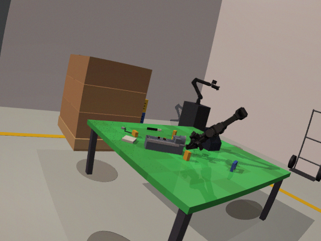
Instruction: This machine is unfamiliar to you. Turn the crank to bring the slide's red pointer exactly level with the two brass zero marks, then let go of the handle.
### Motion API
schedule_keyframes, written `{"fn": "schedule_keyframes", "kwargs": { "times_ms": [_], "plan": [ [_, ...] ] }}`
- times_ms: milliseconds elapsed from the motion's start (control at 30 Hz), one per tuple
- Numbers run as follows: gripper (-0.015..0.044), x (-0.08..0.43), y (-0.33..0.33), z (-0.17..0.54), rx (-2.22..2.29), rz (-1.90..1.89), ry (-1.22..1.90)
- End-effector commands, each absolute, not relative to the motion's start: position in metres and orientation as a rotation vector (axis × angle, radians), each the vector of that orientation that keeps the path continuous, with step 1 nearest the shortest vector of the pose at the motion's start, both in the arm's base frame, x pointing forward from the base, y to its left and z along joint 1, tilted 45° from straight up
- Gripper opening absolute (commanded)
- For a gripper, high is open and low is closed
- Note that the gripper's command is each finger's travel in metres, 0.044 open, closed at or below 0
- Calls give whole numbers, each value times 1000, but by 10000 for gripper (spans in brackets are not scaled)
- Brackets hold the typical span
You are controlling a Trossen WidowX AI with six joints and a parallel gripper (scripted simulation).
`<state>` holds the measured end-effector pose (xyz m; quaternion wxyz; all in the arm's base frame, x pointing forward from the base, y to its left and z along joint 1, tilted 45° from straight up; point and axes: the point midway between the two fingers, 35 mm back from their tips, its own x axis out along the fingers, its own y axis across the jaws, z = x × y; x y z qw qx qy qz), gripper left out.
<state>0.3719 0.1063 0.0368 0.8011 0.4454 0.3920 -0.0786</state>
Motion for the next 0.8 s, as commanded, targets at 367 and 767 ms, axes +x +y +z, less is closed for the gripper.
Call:
{"fn": "schedule_keyframes", "kwargs": {
  "times_ms": [367,767],
  "plan": [
    [0,368,105,25,951,-179,861],
    [0,367,105,24,951,-179,861]
  ]
}}
